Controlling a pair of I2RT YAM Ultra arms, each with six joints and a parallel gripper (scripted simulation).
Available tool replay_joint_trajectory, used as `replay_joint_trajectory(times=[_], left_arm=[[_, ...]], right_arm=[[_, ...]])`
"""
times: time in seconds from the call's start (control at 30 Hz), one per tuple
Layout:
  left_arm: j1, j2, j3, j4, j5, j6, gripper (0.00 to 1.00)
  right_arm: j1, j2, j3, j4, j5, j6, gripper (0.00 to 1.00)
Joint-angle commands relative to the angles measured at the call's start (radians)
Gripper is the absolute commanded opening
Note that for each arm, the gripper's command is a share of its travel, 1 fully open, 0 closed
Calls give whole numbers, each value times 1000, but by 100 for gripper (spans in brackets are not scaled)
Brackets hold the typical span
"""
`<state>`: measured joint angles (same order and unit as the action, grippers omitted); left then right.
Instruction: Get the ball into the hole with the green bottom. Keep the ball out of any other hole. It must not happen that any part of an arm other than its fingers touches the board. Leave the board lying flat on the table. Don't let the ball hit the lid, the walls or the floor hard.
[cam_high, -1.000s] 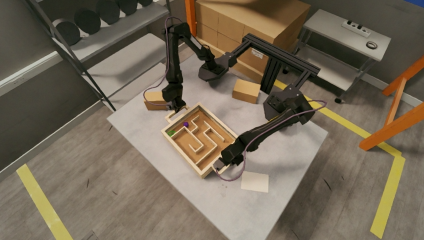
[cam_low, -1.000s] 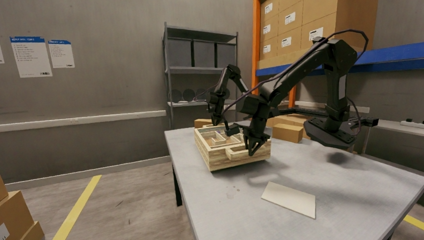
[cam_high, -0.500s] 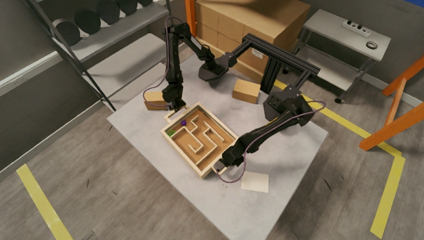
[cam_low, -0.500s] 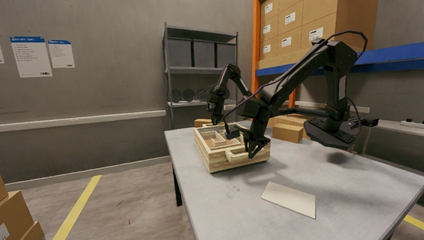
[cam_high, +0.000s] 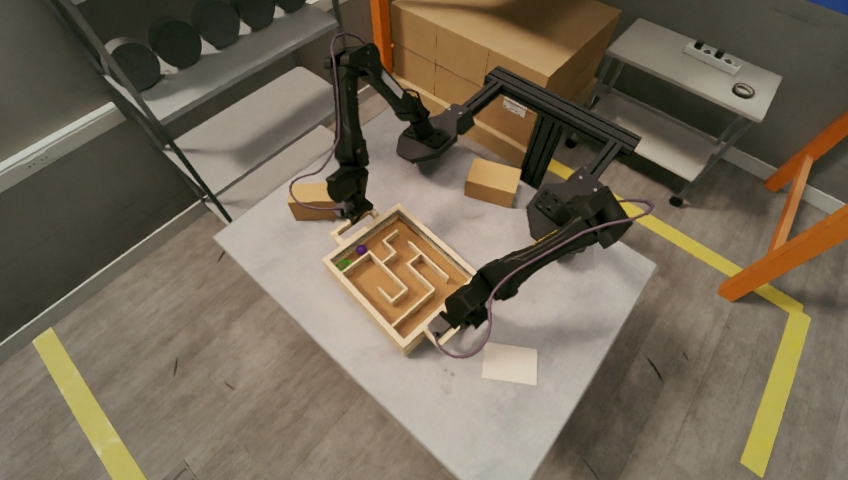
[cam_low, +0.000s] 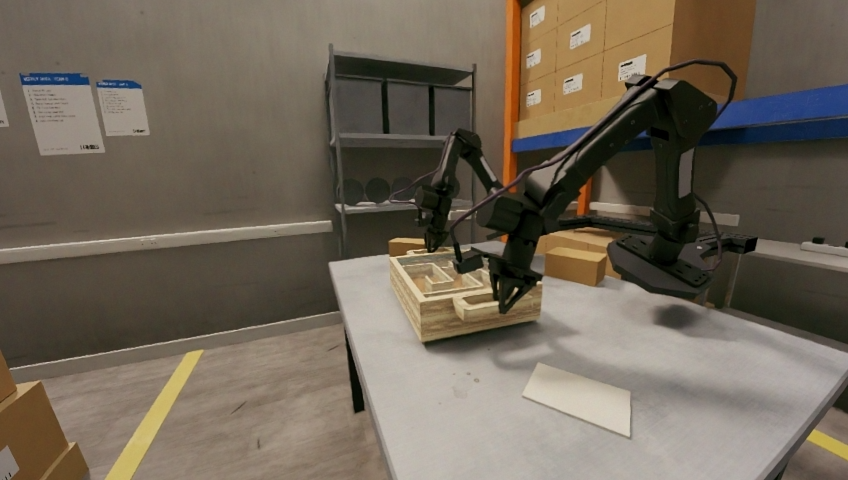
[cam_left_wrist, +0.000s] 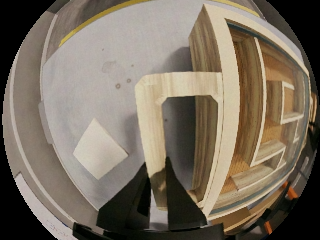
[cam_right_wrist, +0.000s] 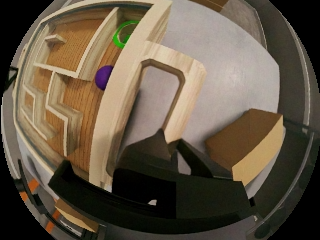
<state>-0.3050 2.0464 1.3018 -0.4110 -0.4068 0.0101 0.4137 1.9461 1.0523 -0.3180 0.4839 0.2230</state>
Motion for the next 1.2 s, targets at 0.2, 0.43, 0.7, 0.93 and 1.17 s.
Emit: replay_joint_trajectory(times=[0.2, 0.43, 0.7, 0.93, 1.17], left_arm=[[-11, 7, 109, -37, -10, -3, 0], [-42, -56, 110, 3, -64, -3, 0], [-6, -43, 88, 17, -3, 16, 0], [-9, -43, 92, 2, -14, 1, 0], [-47, -46, 122, -78, -87, -21, 0]], right_arm=[[46, -4, 144, -68, 14, -1, 0], [2, -36, 51, 62, -26, -35, 0], [37, -44, 100, -1, 28, 12, 0], [45, -50, 113, -9, 14, -11, 0], [-14, -38, 77, 49, -62, -39, 0]])
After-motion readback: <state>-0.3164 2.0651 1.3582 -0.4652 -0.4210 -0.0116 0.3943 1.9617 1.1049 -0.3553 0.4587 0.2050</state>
